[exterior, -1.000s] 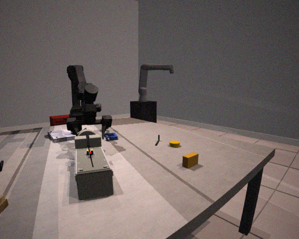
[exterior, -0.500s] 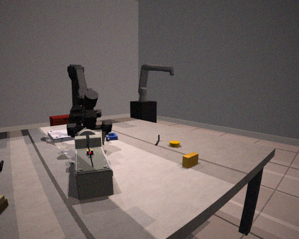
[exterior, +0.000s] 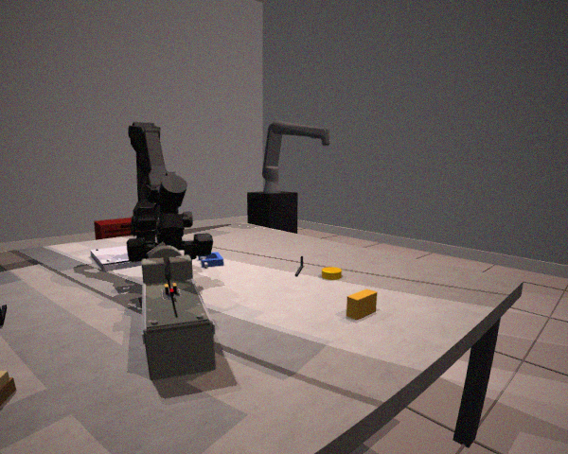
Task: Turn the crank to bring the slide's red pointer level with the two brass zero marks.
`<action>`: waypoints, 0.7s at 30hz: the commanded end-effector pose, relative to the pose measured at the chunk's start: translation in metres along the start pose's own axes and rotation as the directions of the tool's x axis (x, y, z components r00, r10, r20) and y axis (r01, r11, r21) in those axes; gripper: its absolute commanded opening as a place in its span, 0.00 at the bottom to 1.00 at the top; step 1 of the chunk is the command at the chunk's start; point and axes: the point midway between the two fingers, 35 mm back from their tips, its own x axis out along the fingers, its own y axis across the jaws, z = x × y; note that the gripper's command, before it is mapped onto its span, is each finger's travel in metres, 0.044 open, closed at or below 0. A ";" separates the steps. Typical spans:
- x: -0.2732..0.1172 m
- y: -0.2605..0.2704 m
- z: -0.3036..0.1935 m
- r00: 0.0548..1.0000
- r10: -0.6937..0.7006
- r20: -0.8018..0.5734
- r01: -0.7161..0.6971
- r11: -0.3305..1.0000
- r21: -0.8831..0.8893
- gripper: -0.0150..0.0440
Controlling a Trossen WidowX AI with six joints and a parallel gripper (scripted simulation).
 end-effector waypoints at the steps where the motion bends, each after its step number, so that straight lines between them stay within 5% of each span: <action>1: 0.001 -0.001 -0.002 1.000 -0.006 -0.005 0.006 1.000 0.005 0.47; 6: 0.001 -0.001 -0.002 1.000 -0.006 -0.005 0.006 1.000 0.005 0.25; 21: -0.002 0.004 0.002 1.000 -0.005 -0.005 0.005 1.000 0.005 0.25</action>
